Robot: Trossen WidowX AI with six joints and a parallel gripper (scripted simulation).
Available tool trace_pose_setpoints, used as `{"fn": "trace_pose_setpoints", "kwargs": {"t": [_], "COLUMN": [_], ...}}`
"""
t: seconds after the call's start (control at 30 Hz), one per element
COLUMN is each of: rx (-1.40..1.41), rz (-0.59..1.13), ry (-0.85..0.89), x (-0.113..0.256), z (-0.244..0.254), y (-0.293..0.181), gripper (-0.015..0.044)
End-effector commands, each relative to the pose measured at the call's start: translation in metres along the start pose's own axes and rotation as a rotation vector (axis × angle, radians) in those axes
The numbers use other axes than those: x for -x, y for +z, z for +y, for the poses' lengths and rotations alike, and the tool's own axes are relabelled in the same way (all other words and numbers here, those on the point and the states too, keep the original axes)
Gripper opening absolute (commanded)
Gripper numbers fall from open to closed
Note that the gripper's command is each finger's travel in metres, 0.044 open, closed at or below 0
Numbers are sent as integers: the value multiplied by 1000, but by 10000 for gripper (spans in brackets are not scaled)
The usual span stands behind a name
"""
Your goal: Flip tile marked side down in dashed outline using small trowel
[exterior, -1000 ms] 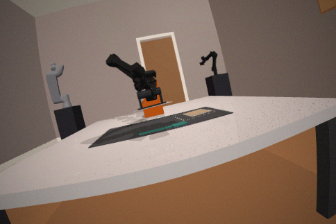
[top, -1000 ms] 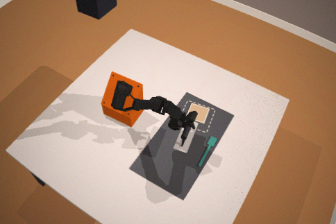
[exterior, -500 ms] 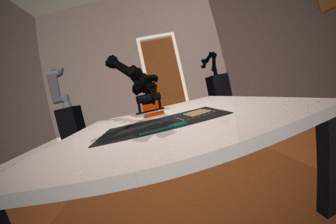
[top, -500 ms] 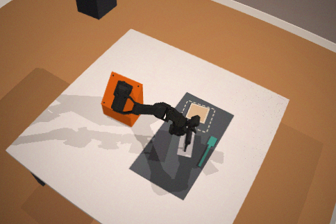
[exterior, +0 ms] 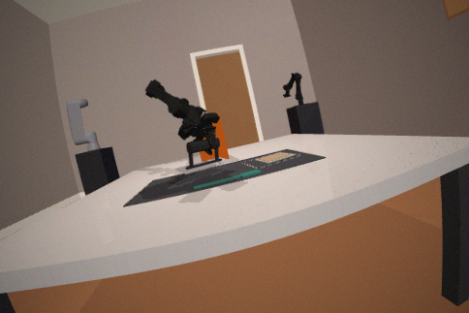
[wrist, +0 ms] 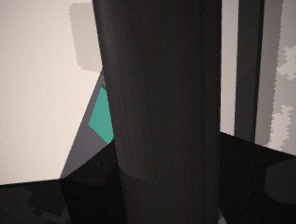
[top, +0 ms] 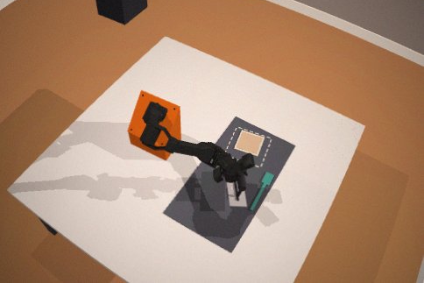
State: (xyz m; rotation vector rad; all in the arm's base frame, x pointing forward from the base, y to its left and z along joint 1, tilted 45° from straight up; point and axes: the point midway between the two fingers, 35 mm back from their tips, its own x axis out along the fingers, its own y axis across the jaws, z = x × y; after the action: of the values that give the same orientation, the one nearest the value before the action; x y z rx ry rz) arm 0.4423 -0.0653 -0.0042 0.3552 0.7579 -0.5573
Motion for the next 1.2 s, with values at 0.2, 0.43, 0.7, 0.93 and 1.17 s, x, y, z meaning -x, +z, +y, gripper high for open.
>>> {"fn": "trace_pose_setpoints", "kwargs": {"t": [0.2,0.43,0.7,0.93,1.17], "rx": [120,205,307,387,461], "rz": [94,175,276,364,450], "ry": [-21,-32,-25,-5,28], "x": [-4,-4,-1,5,14], "z": [-14,-29,-43,-56,-70], "y": [25,38,49,58,67], "gripper": [0,0,0,0,0]}}
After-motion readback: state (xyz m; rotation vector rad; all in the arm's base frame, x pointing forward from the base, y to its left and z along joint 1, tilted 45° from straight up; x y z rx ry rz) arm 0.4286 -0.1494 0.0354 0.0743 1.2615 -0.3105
